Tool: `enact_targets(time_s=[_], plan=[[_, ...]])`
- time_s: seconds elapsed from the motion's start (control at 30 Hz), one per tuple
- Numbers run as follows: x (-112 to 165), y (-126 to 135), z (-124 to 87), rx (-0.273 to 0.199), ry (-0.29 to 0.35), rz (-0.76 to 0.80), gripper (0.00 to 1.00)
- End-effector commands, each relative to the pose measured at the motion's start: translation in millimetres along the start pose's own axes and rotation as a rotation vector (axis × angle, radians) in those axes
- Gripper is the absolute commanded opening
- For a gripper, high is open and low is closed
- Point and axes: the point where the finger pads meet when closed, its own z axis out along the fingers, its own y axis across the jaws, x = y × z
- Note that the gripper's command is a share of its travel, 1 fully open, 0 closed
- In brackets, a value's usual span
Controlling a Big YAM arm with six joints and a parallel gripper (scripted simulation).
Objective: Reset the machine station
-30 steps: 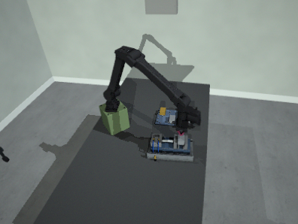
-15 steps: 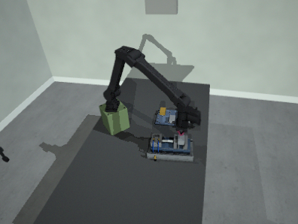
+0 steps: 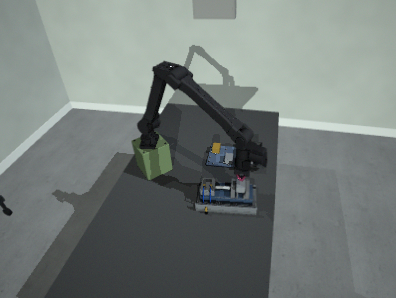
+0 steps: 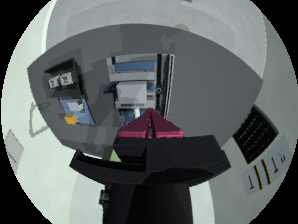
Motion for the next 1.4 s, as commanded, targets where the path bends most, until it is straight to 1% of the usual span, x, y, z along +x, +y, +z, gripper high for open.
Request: enact_targets(time_s=[0.0,0.1,0.6,0.83,1.17,1.23,1.37], plan=[[-5.3,-5.1,9.3,-0.001,-0.008,-0.011,0.0],[-4.1,-4.7,12.1,-0.002,-0.005,-0.011,0.0],[0.0,-5.3,44.4,-0.005,0.002,-0.007,0.0],[-7.6,-9.8,46.7,0.003,-0.015,-0.006,0.0],[-0.3,-6.9,61.6,-0.005,0.0,-0.006,0.0],[-0.3,-6.9,61.6,-0.005,0.0,-0.006,0.0],[-5.9,-9.0,54.4,0.003,-0.016,-0.006,0.0]])
